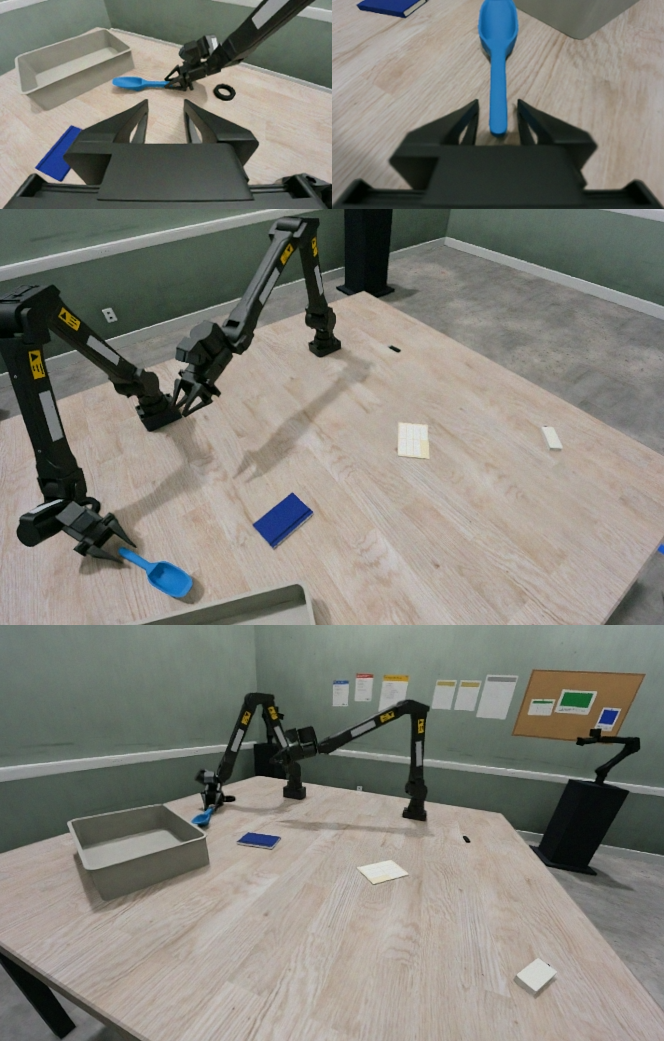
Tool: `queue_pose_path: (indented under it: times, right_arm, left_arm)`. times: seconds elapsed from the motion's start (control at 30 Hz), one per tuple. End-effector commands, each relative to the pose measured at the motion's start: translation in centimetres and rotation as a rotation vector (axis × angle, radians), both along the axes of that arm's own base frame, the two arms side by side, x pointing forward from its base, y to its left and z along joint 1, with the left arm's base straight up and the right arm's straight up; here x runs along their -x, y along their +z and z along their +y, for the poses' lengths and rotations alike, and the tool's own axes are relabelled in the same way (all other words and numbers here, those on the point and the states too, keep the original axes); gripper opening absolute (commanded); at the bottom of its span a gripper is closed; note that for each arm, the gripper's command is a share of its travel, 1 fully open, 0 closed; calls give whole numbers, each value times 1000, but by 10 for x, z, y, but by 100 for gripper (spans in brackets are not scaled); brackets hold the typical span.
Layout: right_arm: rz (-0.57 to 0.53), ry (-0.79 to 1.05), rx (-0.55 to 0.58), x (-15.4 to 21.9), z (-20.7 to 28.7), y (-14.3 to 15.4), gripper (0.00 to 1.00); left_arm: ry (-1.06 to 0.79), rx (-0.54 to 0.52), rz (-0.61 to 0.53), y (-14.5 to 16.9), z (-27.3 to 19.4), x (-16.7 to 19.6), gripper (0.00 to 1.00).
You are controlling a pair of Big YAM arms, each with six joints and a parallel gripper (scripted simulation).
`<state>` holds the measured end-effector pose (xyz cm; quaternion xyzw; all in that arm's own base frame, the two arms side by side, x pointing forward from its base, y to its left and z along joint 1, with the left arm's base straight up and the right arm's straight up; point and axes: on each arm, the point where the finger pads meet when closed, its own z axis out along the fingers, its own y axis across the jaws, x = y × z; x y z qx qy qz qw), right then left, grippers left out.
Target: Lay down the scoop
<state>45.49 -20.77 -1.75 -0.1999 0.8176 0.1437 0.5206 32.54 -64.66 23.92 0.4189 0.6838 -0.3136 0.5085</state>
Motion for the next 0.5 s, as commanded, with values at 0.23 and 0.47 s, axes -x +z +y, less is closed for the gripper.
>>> queue_pose_path:
  times: [0.23, 0.47]
  right_arm:
    - [-15, -8, 14, 9, -11, 14, 84]
    - [-18, -9, 16, 29, -23, 26, 100]
  left_arm:
    - [-9, 59, -43, 30, -17, -7, 40]
    - [-9, 59, -43, 30, -17, -7, 40]
